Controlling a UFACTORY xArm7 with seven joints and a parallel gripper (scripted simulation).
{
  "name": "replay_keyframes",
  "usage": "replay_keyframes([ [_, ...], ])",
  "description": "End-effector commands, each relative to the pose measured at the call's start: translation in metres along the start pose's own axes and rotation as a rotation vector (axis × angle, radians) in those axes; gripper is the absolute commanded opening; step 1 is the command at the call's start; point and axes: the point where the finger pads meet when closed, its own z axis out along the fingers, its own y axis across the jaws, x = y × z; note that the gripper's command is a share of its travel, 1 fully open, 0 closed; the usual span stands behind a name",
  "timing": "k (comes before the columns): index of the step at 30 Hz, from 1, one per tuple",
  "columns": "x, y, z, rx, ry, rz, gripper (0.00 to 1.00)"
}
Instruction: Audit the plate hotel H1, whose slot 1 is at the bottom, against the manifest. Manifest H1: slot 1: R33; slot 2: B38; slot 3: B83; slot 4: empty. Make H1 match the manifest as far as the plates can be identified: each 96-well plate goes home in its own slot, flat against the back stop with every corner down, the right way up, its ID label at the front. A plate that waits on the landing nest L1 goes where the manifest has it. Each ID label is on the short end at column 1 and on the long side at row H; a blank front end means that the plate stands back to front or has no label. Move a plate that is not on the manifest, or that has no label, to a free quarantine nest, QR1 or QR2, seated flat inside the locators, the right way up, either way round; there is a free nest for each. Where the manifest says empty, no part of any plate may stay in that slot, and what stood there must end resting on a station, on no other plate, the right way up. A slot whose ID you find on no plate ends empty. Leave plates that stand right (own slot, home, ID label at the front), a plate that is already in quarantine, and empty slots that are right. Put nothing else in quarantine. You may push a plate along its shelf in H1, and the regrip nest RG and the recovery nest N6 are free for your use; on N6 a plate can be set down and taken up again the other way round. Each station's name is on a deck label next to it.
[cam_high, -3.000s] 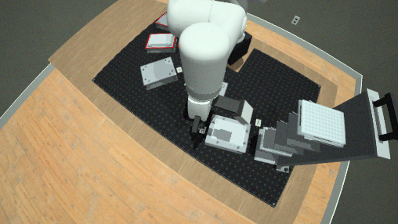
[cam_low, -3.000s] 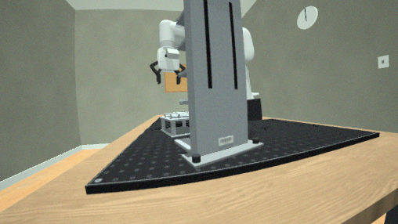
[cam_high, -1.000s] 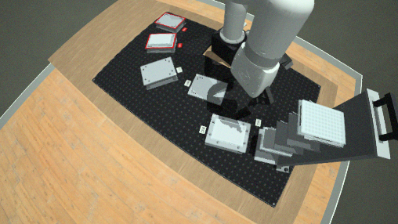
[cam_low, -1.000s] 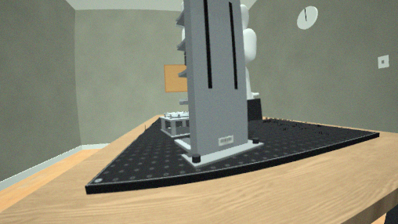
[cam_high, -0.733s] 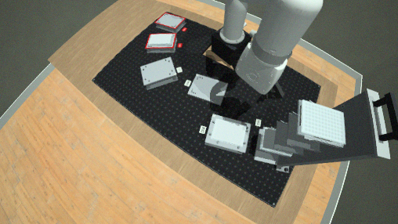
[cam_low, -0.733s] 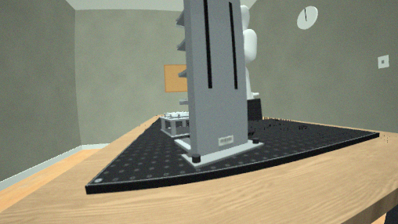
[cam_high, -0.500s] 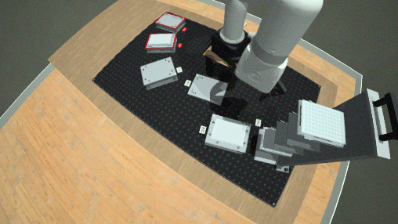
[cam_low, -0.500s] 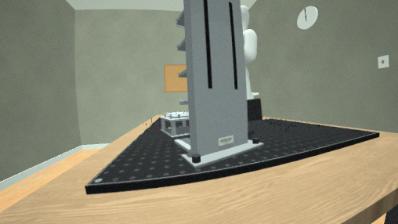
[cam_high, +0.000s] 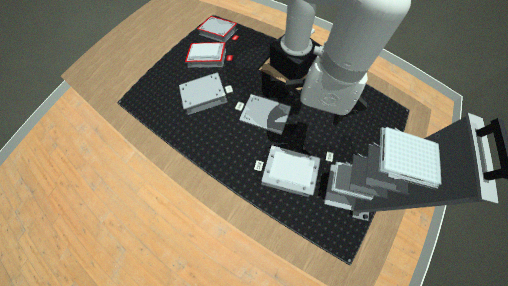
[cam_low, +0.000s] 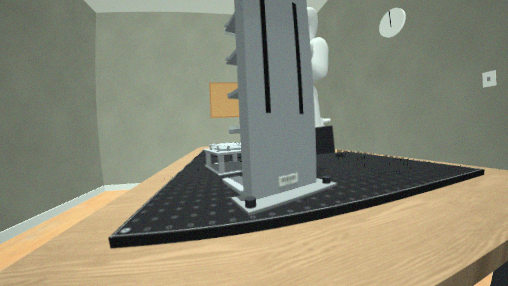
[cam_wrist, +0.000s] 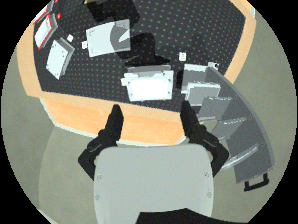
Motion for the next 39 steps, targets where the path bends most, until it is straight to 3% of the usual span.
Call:
replay_keyframes([
  [1, -0.001, 0.0, 0.0, -0.002, -0.004, -0.002, 1.0],
  [39, -0.001, 0.0, 0.057, -0.002, -0.004, -0.002, 1.0],
])
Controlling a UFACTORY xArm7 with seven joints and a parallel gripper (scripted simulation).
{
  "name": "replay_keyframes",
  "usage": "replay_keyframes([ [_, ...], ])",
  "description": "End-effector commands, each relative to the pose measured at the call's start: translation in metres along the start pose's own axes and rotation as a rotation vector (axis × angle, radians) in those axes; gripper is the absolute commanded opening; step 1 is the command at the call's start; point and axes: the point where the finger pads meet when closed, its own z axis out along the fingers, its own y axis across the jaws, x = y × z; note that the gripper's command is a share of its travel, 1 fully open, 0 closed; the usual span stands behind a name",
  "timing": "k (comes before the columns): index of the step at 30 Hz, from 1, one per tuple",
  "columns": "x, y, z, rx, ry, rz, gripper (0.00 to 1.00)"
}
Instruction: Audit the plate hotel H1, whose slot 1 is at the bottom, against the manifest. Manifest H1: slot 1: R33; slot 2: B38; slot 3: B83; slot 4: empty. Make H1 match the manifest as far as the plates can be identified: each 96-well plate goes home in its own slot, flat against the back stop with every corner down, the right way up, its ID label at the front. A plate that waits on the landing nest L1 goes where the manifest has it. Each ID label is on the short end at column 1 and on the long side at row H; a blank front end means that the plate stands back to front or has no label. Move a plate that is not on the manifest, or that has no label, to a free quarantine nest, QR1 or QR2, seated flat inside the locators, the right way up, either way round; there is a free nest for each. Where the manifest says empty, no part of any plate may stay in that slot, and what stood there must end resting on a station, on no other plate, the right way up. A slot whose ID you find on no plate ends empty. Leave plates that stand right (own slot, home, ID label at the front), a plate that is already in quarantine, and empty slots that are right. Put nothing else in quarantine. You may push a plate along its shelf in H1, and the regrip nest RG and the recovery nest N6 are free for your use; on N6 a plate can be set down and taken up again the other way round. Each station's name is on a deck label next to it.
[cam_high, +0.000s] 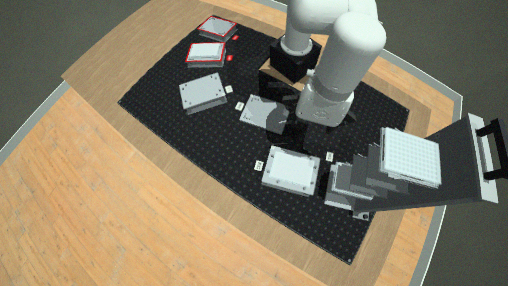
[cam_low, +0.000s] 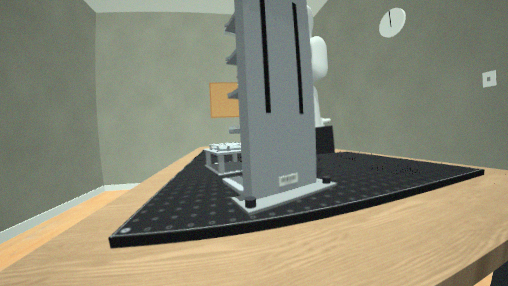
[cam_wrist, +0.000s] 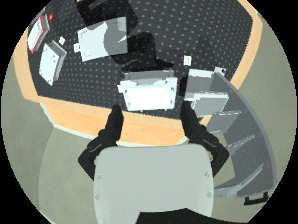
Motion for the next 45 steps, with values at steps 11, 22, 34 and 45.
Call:
replay_keyframes([
  [11, -0.002, 0.0, 0.019, -0.001, -0.004, 0.0, 1.0],
  [22, -0.002, 0.0, 0.034, -0.001, -0.004, 0.0, 1.0],
  [34, -0.002, 0.0, 0.054, -0.001, -0.004, 0.0, 1.0],
  [45, -0.002, 0.0, 0.054, 0.0, -0.004, 0.0, 1.0],
])
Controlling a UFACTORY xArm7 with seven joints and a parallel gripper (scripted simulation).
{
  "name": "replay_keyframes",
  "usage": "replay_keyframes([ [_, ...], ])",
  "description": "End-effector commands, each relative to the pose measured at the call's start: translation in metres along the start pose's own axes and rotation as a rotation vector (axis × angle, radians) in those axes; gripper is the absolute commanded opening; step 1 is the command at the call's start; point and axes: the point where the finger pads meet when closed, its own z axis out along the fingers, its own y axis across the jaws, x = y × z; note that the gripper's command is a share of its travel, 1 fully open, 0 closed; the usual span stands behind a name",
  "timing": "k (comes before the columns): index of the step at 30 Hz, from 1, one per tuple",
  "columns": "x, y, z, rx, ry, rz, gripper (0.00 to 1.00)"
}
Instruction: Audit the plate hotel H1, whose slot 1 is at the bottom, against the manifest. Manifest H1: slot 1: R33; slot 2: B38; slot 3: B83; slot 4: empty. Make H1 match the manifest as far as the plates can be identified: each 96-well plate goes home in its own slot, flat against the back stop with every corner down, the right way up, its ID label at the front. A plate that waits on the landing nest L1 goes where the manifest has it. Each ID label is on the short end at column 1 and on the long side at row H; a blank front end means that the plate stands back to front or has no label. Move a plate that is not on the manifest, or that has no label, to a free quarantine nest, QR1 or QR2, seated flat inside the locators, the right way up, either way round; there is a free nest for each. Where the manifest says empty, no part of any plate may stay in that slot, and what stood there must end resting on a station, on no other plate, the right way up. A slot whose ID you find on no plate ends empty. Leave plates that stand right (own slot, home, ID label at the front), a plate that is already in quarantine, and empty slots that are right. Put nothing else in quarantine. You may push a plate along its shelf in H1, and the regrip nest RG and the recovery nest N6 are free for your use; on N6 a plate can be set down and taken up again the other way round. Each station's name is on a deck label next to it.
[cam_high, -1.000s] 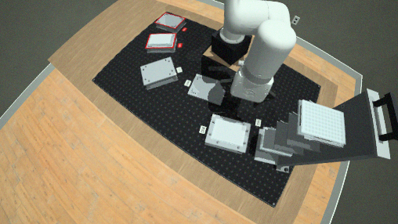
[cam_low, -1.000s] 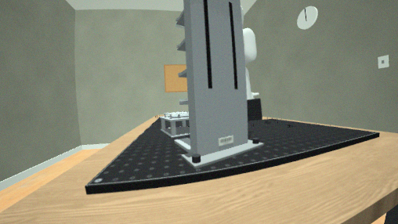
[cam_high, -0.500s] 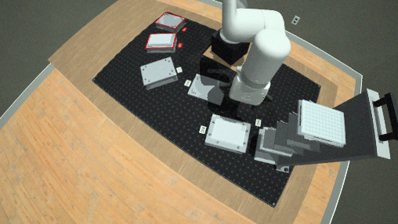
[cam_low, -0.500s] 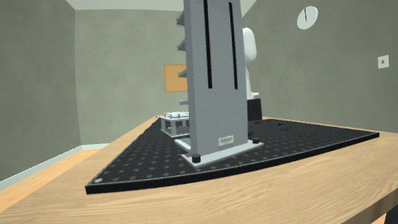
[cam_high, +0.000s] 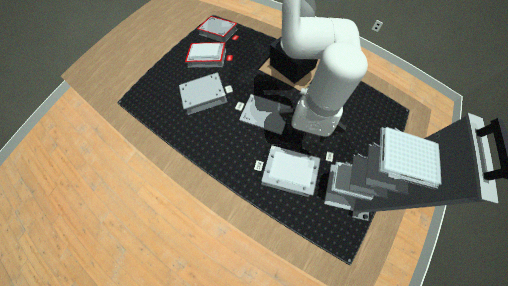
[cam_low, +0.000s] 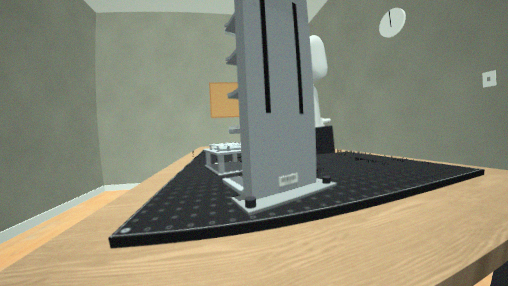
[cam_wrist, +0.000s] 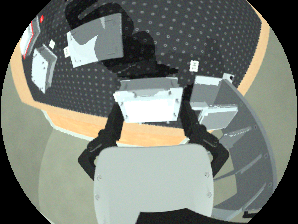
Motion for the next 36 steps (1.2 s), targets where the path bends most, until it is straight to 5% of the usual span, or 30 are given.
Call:
replay_keyframes([
  [1, -0.001, 0.0, 0.001, -0.001, -0.003, 0.0, 1.0],
  [36, -0.001, 0.0, 0.049, -0.001, -0.003, 0.0, 1.0],
])
